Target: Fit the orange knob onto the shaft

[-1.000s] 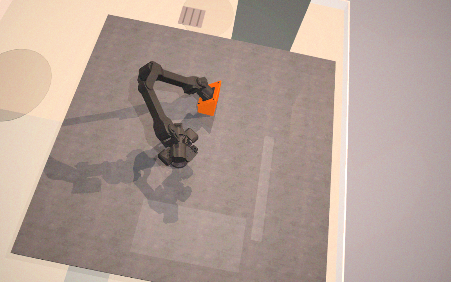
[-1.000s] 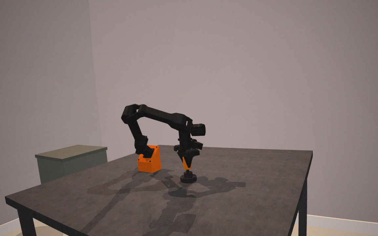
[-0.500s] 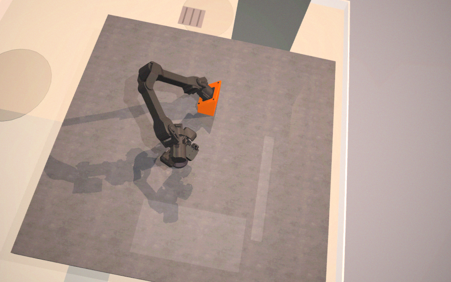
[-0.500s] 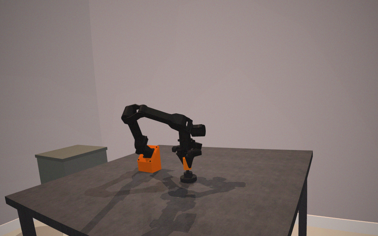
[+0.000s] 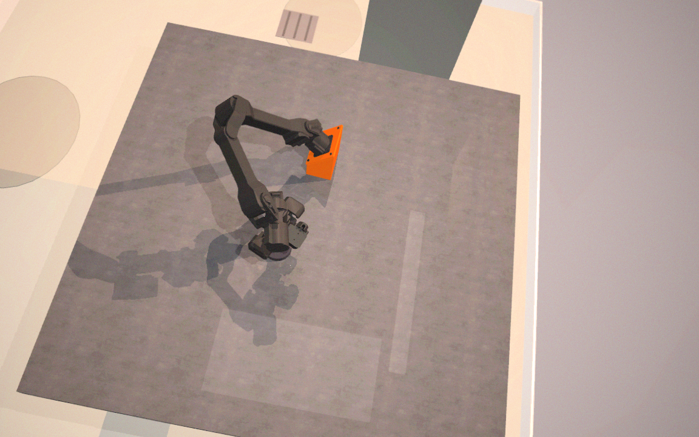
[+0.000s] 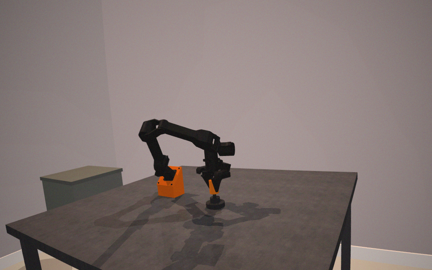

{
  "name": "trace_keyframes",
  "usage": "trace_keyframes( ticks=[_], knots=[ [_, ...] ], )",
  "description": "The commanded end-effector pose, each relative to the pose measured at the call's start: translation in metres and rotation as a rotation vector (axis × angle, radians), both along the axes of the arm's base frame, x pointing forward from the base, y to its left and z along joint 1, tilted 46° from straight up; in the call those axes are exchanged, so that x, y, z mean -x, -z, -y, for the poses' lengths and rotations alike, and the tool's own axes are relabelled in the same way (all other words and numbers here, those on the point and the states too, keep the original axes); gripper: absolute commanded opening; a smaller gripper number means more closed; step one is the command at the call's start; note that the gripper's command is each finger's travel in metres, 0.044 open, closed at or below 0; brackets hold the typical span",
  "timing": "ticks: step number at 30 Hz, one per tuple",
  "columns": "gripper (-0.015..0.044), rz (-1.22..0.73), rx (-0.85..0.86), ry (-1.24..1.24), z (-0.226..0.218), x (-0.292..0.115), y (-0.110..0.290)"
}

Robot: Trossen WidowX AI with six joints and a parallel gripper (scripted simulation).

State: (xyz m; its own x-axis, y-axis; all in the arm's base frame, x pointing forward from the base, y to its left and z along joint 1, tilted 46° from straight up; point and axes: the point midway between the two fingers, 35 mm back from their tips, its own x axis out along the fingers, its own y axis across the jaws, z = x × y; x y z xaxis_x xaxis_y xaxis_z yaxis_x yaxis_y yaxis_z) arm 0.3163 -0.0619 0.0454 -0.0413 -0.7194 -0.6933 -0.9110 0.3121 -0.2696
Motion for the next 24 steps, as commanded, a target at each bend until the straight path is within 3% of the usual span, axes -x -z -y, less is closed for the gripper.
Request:
trace_keyframes(
  ticks=[1,6,24],
  knots=[
    [0.0000,-0.015,-0.001,-0.018,-0.0013,-0.0009,-0.0022],
    [0.0000,-0.140,-0.008,-0.138,-0.0006,-0.0011,-0.0016],
    [0.0000,-0.147,-0.008,-0.146,0.0013,-0.0006,0.0011]
  ],
)
